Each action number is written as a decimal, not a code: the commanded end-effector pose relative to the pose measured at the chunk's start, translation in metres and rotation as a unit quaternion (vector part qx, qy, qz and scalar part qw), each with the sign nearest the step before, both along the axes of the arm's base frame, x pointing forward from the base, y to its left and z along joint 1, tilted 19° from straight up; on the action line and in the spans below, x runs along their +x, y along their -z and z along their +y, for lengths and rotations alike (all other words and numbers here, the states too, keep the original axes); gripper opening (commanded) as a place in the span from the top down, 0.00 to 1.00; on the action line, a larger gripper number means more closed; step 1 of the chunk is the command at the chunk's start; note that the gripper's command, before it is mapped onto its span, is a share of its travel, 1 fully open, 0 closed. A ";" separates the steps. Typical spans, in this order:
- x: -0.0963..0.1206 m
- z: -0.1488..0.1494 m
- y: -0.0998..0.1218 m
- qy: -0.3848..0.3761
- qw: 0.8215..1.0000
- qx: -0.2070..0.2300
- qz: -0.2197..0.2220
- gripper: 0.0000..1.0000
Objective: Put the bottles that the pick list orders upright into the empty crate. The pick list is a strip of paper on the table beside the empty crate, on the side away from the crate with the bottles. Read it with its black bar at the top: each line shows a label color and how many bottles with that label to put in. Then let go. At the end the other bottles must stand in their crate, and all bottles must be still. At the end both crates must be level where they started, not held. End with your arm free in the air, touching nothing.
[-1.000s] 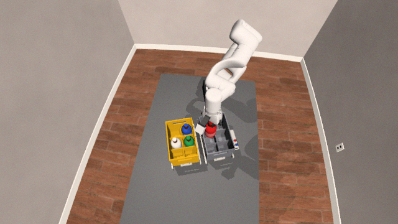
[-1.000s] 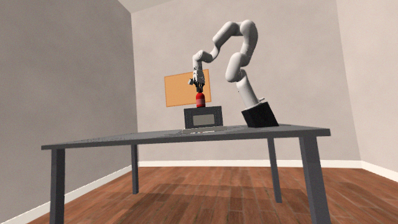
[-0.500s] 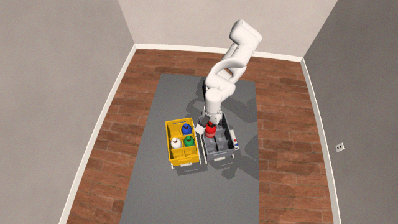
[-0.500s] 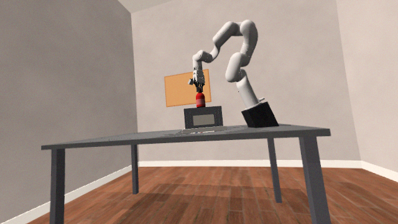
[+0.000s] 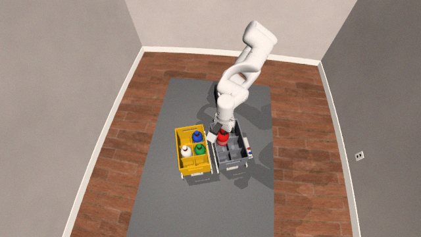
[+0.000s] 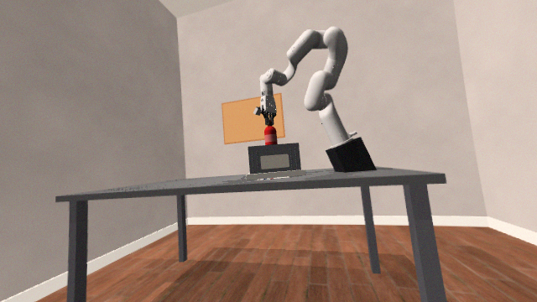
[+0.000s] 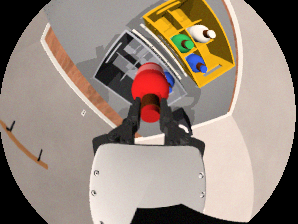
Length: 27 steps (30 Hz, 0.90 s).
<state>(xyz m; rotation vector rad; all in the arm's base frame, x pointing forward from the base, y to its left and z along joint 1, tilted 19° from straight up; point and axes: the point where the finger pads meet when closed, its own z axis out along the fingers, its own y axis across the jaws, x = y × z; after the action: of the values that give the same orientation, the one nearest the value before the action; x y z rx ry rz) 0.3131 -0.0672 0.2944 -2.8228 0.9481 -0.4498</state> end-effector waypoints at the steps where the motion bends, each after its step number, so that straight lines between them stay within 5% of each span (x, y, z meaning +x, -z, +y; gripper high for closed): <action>1: 0.002 0.000 0.001 0.000 1.000 -0.001 -0.002 1.00; 27: 0.009 0.000 0.022 0.000 1.000 -0.001 -0.002 1.00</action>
<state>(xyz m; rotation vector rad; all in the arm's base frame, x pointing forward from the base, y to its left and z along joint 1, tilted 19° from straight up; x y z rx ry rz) 0.3208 -0.0667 0.2730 -2.8228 0.9479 -0.4512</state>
